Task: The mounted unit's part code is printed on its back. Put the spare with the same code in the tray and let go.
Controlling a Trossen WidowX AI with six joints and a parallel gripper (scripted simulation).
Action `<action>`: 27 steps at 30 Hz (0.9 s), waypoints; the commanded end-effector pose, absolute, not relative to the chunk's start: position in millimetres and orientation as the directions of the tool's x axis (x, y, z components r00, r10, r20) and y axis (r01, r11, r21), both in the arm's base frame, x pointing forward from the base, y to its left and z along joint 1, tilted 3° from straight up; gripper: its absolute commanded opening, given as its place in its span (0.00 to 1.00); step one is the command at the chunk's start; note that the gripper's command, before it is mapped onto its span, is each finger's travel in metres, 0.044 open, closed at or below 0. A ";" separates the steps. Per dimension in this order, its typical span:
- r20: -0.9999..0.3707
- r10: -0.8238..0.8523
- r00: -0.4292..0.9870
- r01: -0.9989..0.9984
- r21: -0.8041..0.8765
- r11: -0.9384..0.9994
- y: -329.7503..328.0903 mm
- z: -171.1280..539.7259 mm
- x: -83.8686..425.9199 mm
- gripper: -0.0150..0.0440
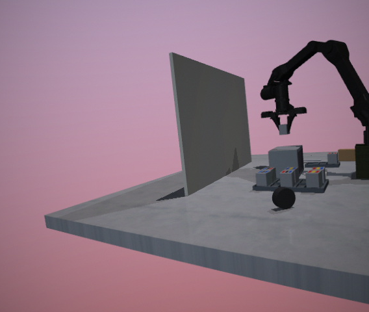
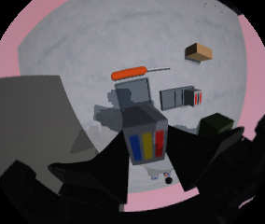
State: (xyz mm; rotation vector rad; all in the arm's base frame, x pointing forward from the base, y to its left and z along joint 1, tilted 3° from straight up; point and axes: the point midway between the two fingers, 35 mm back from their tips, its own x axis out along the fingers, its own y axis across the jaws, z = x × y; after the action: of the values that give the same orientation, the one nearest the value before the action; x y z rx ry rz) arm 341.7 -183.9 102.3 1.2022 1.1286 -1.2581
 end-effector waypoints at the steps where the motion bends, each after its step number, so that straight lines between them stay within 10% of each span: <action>1: -0.998 -0.060 0.011 0.999 0.014 -0.048 -183.8 94.8 341.4 0.25; 27: -0.998 -0.060 0.011 0.999 0.014 -0.048 -186.9 65.8 344.4 0.25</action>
State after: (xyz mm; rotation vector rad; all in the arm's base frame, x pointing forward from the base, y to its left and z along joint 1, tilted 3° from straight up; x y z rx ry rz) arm 345.5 -187.5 72.0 1.2048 1.1266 -1.2608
